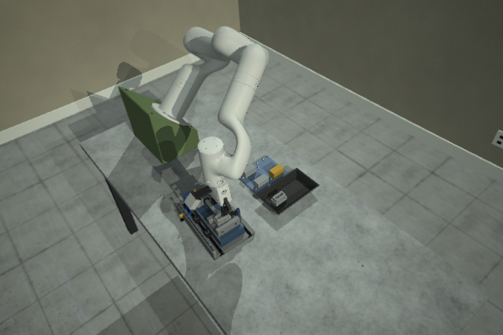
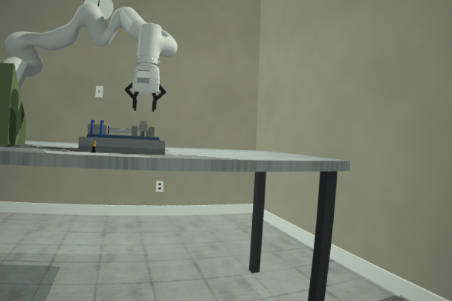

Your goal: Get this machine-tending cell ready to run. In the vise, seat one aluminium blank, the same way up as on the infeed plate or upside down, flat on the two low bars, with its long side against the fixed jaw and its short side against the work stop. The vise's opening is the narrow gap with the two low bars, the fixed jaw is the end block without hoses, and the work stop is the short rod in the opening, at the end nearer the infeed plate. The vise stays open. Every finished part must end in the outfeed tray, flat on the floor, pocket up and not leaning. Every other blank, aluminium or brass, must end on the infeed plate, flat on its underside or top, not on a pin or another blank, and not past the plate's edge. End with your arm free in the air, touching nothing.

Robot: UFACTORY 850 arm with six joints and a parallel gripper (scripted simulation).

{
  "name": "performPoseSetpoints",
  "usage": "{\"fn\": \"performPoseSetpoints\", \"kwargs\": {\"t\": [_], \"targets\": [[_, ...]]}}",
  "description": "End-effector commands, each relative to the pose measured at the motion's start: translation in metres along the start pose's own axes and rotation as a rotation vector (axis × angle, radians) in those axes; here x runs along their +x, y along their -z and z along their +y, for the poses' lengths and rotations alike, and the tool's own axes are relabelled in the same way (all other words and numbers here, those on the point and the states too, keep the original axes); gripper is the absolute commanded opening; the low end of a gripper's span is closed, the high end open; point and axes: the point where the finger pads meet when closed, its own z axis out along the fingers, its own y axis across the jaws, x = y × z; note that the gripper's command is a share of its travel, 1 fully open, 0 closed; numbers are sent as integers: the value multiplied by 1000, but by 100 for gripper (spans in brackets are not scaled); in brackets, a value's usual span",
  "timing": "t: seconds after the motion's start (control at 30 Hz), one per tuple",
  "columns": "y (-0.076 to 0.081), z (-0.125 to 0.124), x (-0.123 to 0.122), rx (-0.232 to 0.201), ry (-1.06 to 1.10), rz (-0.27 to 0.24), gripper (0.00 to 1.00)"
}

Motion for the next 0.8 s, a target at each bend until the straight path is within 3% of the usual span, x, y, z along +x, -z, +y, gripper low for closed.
{"fn": "performPoseSetpoints", "kwargs": {"t": [0.0, 0.77], "targets": [[-7, -1, 0, 2, 1, 1, 69], [-33, 0, 0, 2, 1, 1, 69]]}}
